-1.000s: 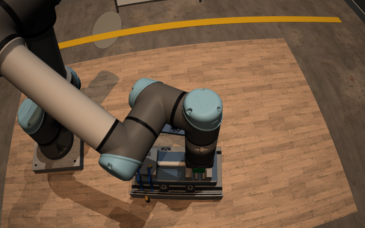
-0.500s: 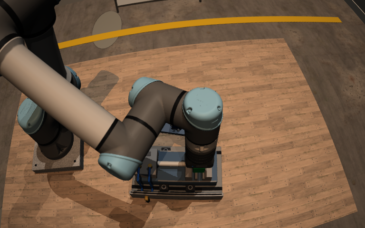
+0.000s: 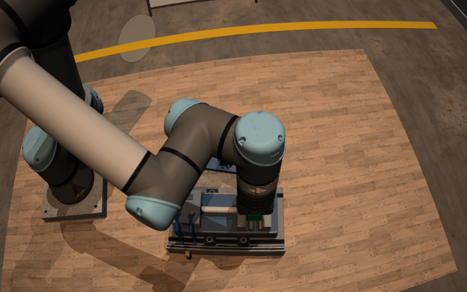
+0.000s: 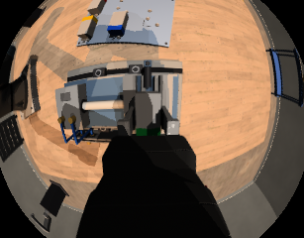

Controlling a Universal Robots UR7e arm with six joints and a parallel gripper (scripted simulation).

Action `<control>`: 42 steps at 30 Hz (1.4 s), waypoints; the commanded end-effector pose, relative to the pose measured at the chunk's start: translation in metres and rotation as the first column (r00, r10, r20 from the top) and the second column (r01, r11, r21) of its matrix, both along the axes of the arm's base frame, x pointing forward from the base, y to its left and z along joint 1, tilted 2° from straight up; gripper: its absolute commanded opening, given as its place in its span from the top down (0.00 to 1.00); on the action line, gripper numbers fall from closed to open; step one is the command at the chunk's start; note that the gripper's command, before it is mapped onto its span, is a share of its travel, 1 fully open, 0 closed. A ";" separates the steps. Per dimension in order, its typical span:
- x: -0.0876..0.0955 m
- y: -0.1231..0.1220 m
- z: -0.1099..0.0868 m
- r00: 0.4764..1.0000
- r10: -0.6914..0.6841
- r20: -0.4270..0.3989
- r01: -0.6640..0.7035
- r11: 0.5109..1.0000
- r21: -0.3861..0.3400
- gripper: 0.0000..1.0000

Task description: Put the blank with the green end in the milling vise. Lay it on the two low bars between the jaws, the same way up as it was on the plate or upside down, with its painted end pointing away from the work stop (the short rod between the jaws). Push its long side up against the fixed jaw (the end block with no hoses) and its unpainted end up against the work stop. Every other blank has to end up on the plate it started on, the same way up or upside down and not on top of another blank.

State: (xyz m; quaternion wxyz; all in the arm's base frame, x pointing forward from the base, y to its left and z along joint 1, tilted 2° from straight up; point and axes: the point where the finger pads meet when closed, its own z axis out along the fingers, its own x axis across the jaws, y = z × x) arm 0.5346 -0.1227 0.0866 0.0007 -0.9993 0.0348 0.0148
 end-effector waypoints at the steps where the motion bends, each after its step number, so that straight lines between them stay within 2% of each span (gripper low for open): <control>1: 0.000 0.000 0.001 1.000 0.000 0.002 0.000 1.000 -0.001 1.00; 42: 0.000 0.000 -0.003 1.000 0.000 0.002 0.000 1.000 -0.001 1.00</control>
